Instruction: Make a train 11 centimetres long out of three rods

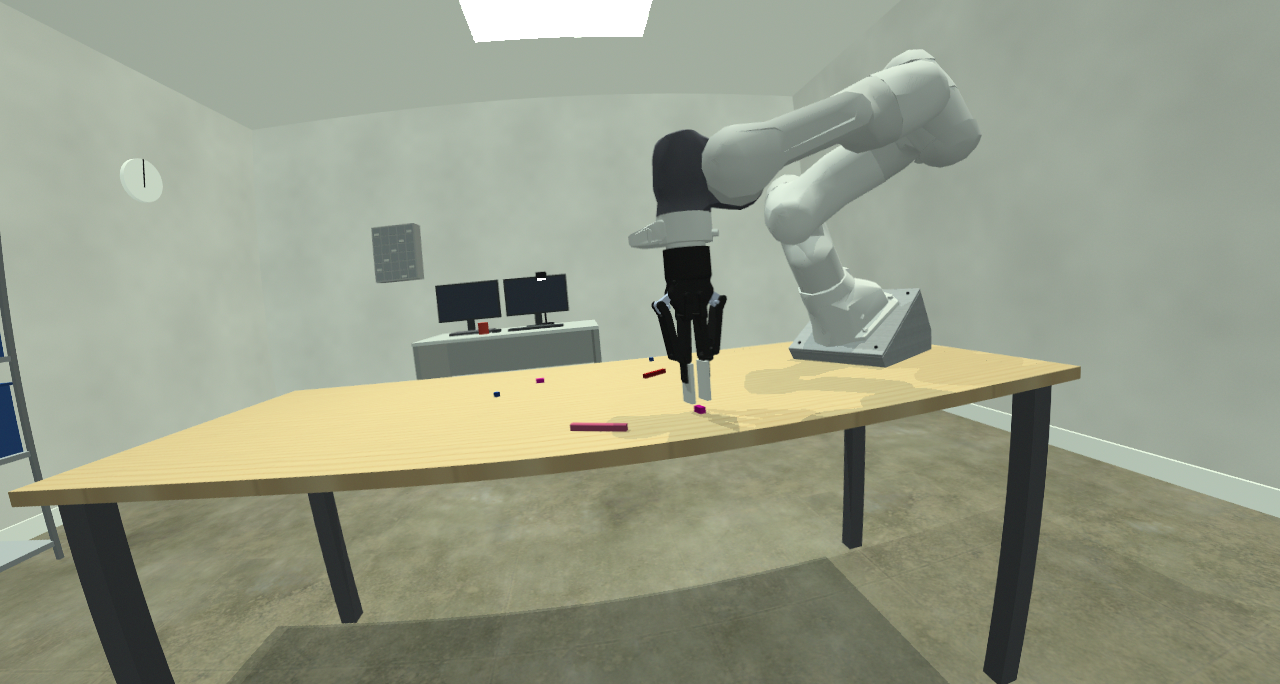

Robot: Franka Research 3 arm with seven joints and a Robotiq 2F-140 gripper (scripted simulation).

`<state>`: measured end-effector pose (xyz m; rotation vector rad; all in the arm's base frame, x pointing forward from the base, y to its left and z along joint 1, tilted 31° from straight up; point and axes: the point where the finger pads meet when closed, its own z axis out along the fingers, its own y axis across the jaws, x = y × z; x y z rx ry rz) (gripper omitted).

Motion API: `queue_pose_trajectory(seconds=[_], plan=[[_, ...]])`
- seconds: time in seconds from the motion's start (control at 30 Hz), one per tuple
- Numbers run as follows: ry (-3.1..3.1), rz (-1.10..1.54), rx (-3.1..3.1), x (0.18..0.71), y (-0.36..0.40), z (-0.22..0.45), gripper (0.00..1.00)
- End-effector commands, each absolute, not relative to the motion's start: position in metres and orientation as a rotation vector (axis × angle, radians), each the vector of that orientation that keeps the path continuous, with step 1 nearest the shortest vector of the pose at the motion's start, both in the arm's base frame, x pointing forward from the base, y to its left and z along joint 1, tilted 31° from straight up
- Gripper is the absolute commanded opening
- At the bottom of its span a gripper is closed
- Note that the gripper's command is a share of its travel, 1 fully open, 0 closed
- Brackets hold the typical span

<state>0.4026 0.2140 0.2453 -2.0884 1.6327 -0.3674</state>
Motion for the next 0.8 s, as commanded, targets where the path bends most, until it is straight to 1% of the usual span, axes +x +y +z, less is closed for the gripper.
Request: queue_pose_trajectory(seconds=[0.0,0.77], plan=[[1.629,-0.367,-2.087,0.4036,0.215,0.2457,0.23],[1.629,-0.367,-2.087,0.4046,0.2154,0.2439,0.23]])
